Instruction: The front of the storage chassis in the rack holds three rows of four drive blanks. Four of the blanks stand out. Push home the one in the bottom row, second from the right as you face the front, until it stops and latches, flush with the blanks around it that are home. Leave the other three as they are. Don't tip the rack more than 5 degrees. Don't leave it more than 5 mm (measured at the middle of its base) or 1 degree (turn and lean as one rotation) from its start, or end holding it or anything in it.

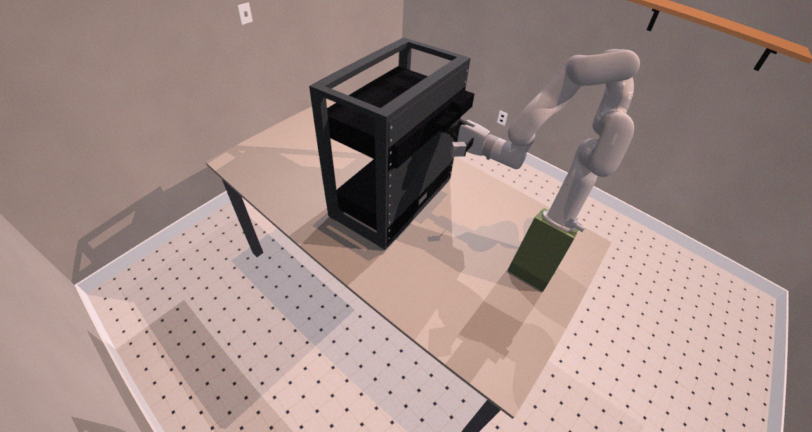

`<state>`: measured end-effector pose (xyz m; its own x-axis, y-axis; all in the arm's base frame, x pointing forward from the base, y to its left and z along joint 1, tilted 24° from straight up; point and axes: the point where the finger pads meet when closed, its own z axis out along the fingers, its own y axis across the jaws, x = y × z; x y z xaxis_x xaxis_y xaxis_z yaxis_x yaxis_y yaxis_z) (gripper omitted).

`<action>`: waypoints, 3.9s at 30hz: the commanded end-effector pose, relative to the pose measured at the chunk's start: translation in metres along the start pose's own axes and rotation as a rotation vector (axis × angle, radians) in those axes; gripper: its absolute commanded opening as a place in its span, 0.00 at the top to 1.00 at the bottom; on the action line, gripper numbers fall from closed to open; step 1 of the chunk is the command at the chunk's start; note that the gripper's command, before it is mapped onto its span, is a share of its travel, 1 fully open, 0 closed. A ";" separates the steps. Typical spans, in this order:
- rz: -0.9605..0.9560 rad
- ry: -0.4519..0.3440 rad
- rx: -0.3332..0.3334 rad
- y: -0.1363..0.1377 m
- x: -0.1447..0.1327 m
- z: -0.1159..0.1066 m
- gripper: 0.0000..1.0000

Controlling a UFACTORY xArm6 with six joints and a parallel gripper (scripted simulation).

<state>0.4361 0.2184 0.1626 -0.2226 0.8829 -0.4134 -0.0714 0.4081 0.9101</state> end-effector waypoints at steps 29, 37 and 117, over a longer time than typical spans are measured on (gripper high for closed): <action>0.001 0.001 -0.002 0.001 0.000 -0.097 1.00; 0.001 0.001 -0.002 0.000 0.000 -0.127 1.00; 0.001 0.001 -0.002 0.001 0.000 -0.194 1.00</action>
<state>0.2982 0.1833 0.1625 -0.2335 0.8797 -0.4142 -0.0752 0.4084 0.9097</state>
